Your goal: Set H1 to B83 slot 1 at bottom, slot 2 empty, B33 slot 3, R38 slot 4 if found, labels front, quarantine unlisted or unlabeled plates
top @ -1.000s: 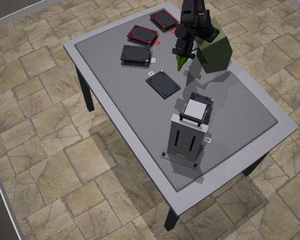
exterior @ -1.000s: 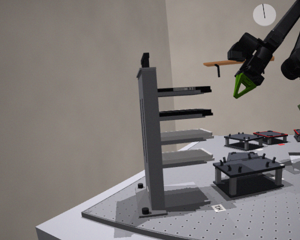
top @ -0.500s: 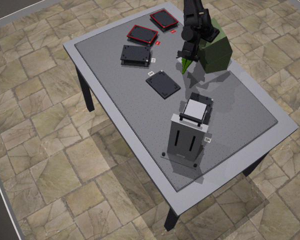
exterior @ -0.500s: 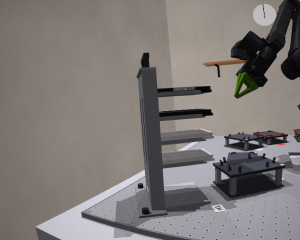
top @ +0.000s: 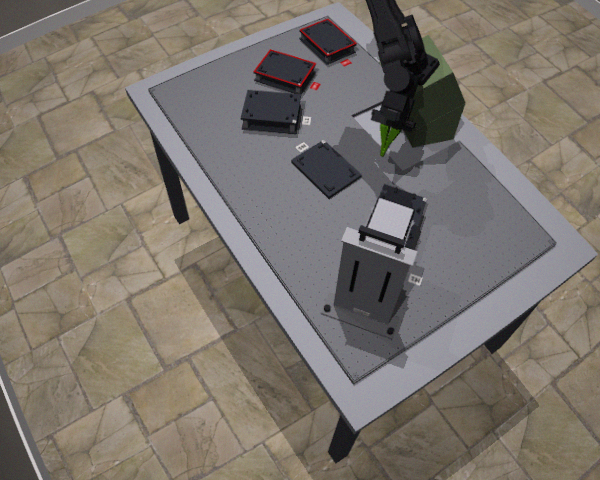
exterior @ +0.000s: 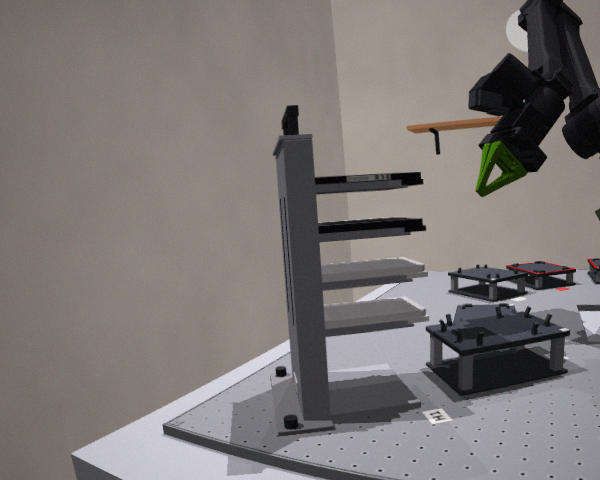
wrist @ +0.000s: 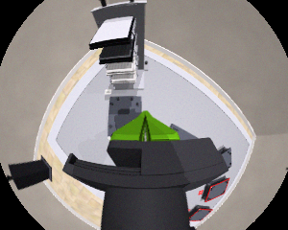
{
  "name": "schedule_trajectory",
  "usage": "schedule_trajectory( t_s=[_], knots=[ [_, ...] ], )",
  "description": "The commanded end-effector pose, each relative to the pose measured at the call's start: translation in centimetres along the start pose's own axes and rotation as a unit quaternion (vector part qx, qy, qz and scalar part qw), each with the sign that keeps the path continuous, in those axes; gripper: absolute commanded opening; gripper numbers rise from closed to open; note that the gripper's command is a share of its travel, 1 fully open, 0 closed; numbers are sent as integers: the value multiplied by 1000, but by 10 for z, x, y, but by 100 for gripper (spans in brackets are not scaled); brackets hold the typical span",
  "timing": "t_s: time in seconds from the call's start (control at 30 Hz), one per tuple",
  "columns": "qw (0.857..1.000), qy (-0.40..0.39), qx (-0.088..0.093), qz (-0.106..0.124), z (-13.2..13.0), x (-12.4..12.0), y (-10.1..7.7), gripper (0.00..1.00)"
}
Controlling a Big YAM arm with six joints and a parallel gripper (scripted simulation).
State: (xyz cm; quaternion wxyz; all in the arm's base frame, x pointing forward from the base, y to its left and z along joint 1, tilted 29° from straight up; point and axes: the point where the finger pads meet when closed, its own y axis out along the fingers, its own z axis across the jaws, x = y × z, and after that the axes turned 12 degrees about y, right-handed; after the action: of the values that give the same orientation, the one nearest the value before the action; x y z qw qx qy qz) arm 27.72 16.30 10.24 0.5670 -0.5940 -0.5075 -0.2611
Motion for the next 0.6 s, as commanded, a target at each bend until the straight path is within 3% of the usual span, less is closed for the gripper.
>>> schedule_trajectory(
  t_s=[0.0,0.07,0.13,0.4,0.43,0.47,0.57],
  knots=[
    [999,31,14,-27,20,28,2,0],
    [999,26,14,-19,25,16,1,0],
    [999,33,15,-26,35,26,2,0],
    [999,30,15,-20,55,15,2,0],
    [1000,22,14,-12,54,2,1,0],
    [999,33,16,-23,63,18,3,0],
    [999,34,17,-23,75,17,3,0]
  ],
)
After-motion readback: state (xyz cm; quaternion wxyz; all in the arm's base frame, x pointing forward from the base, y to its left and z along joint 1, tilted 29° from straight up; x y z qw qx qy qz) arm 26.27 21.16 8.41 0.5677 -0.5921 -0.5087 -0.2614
